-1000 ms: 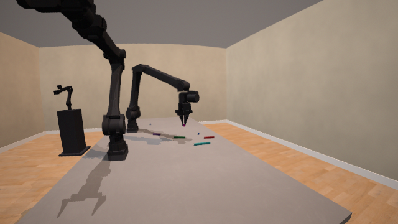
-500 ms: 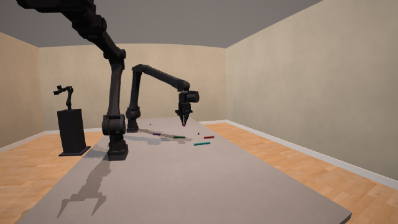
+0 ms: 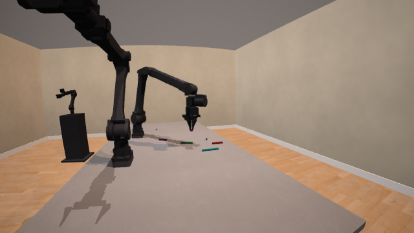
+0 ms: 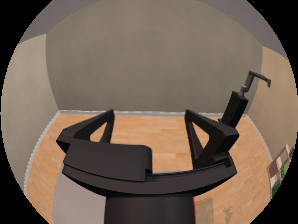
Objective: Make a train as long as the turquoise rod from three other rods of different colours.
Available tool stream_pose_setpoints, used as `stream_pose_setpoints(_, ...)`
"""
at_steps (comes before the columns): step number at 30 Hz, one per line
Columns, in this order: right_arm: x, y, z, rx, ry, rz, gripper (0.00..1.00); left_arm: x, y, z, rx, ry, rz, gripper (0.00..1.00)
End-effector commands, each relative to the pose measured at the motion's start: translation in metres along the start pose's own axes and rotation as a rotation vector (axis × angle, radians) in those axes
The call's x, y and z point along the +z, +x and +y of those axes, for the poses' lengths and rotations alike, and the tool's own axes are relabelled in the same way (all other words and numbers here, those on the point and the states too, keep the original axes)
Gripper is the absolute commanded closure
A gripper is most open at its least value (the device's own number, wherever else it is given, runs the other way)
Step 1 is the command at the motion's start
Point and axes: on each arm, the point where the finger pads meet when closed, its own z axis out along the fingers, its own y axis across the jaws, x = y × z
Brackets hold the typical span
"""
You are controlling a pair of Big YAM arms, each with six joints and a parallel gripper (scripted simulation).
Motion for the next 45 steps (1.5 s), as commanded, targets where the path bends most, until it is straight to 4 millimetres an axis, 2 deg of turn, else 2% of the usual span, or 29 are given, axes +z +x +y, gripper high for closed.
stream_pose_setpoints(1,0.006,-0.006,-0.003,0.017,0.009,-0.025,0.00,-0.017,-0.005,0.033,-0.103,-0.026,-0.032,0.96)
stream_pose_setpoints(2,0.006,-0.006,-0.003,0.017,0.009,-0.025,0.00,-0.018,0.000,0.042,-0.171,-0.026,-0.033,0.96)
stream_pose_setpoints(8,0.006,-0.006,-0.003,0.017,0.009,-0.025,0.00,-0.018,0.014,0.064,-0.331,-0.026,-0.033,0.96)
stream_pose_setpoints(10,0.006,-0.006,-0.003,0.017,0.009,-0.025,0.00,-0.018,0.014,0.064,-0.331,-0.026,-0.033,0.96)
stream_pose_setpoints(12,0.006,-0.006,-0.003,0.017,0.009,-0.025,0.00,-0.018,0.024,0.078,-0.442,-0.025,-0.034,0.96)
stream_pose_setpoints(19,0.006,-0.006,-0.003,0.017,0.009,-0.025,0.00,-0.018,0.044,0.104,-0.639,-0.023,-0.036,0.96)
stream_pose_setpoints(25,0.006,-0.006,-0.003,0.017,0.009,-0.025,0.00,-0.018,0.062,0.125,-0.808,-0.021,-0.037,0.96)
stream_pose_setpoints(27,0.006,-0.006,-0.003,0.017,0.009,-0.025,0.00,-0.018,0.062,0.125,-0.808,-0.021,-0.037,0.96)
stream_pose_setpoints(28,0.006,-0.006,-0.003,0.017,0.009,-0.025,0.00,-0.018,0.070,0.134,-0.883,-0.021,-0.038,0.96)
stream_pose_setpoints(38,0.006,-0.006,-0.003,0.017,0.009,-0.025,0.00,-0.018,0.104,0.166,-1.158,-0.018,-0.040,0.96)
stream_pose_setpoints(40,0.006,-0.006,-0.003,0.017,0.009,-0.025,0.00,-0.018,0.107,0.168,-1.178,-0.018,-0.040,0.96)
stream_pose_setpoints(42,0.006,-0.006,-0.003,0.017,0.009,-0.025,0.00,-0.018,0.094,0.162,-1.156,-0.018,-0.041,0.96)
stream_pose_setpoints(44,0.006,-0.006,-0.003,0.017,0.009,-0.025,0.00,-0.018,0.094,0.162,-1.156,-0.018,-0.041,0.96)
stream_pose_setpoints(45,0.006,-0.006,-0.003,0.017,0.009,-0.025,0.00,-0.036,0.094,0.162,-1.156,-0.034,-0.069,0.96)
